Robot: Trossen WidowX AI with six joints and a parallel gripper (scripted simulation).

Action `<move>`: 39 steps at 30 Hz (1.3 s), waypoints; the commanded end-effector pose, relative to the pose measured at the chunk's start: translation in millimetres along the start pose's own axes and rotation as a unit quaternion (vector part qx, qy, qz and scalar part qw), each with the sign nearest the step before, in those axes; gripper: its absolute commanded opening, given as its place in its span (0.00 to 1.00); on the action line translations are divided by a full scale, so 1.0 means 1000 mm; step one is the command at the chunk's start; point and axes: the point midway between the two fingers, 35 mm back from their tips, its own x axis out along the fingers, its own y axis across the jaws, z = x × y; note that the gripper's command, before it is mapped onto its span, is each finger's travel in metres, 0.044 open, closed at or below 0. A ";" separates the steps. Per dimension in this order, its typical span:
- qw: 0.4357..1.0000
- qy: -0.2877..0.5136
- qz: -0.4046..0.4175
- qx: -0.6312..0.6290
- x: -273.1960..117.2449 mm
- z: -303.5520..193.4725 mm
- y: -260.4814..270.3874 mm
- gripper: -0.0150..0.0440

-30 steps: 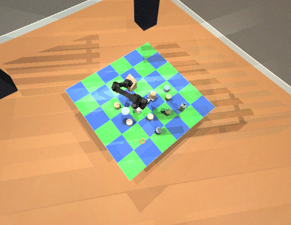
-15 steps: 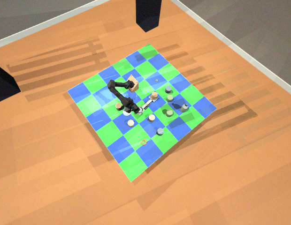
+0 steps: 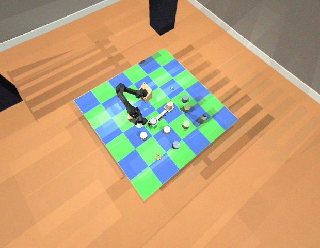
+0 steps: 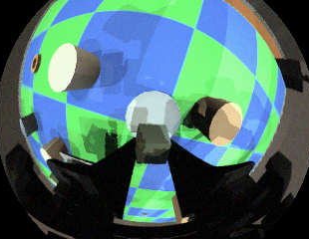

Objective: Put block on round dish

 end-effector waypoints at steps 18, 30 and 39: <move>1.000 -0.002 -0.002 -0.003 0.045 0.000 -0.004 0.25; 1.000 -0.003 -0.002 -0.003 0.063 0.000 -0.004 0.25; 1.000 -0.005 -0.002 -0.001 0.058 0.002 -0.004 0.57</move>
